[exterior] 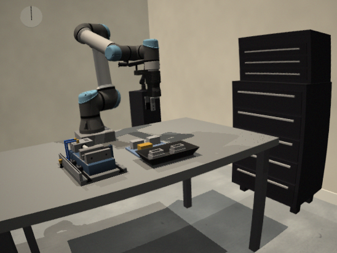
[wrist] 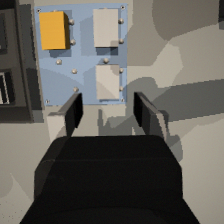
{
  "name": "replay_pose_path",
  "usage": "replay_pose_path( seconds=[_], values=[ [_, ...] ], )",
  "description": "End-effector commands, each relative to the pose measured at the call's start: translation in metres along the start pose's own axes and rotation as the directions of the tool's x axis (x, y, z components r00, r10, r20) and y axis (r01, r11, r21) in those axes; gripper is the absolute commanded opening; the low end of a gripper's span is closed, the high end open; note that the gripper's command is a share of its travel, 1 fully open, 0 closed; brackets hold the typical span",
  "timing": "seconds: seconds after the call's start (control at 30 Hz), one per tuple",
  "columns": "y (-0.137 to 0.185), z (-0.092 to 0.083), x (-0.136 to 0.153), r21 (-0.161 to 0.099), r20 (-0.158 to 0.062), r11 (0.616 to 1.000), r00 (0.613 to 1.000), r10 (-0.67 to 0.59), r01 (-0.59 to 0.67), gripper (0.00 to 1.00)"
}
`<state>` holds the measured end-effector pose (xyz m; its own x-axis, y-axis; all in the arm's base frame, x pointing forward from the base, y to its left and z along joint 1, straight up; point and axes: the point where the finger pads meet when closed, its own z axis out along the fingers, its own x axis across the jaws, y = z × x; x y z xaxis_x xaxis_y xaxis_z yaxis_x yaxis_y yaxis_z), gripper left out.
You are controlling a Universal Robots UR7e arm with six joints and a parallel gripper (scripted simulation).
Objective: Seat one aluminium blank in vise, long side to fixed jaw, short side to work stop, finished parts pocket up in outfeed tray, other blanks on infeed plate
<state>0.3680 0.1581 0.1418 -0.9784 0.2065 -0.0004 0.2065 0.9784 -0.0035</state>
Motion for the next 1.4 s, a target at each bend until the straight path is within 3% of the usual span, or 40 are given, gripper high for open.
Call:
replay_pose_path(
  seconds=[0.0,0.7,1.13,1.37],
  values=[
    [0.000,0.000,0.000,-0.001,0.001,1.000,1.000,0.000,0.000,1.00],
    [0.000,0.006,0.000,0.000,0.001,1.000,1.000,0.000,0.000,1.00],
    [0.000,0.037,-0.001,0.000,0.001,1.000,1.000,0.000,0.000,1.00],
    [0.001,0.066,-0.001,0.000,0.001,1.000,1.000,0.000,0.000,1.00]
  ],
)
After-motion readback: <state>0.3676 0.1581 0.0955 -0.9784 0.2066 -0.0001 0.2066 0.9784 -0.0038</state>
